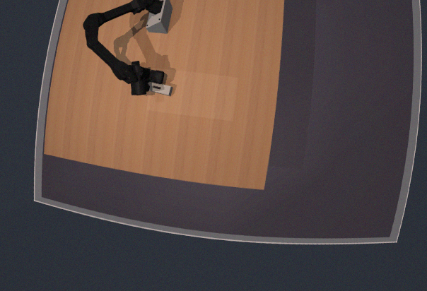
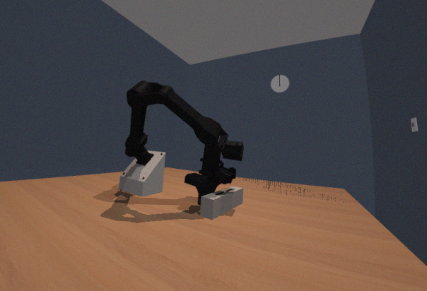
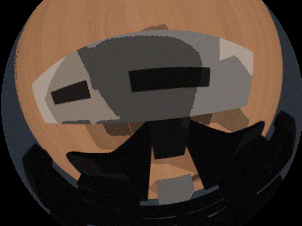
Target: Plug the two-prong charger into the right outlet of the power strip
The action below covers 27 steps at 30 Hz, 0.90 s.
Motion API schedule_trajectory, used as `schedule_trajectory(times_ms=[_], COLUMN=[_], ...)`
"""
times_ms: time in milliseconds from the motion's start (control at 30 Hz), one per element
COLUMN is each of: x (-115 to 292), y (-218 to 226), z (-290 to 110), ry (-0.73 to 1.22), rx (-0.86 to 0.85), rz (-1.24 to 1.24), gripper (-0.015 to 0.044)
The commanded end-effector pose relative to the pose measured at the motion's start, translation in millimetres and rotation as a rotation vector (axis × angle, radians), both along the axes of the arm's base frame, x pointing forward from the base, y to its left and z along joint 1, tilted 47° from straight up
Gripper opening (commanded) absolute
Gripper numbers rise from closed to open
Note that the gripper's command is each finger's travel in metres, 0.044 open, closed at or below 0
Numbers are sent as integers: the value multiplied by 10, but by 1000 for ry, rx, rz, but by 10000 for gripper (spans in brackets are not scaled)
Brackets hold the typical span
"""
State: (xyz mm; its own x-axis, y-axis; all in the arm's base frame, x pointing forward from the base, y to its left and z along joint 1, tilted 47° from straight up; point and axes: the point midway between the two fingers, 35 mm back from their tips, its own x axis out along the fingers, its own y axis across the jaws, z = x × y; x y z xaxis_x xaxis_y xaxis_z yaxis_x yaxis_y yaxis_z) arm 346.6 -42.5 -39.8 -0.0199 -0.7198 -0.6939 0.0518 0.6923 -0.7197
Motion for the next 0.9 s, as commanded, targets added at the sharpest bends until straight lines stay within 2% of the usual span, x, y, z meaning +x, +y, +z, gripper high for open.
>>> schedule_trajectory(times_ms=[0, 867], x=[116, 146], y=[-10, -22], z=[12, 7], ry=[-33, -33], rx=[1, 1], rz=[-1, -1], gripper=[0, 0])
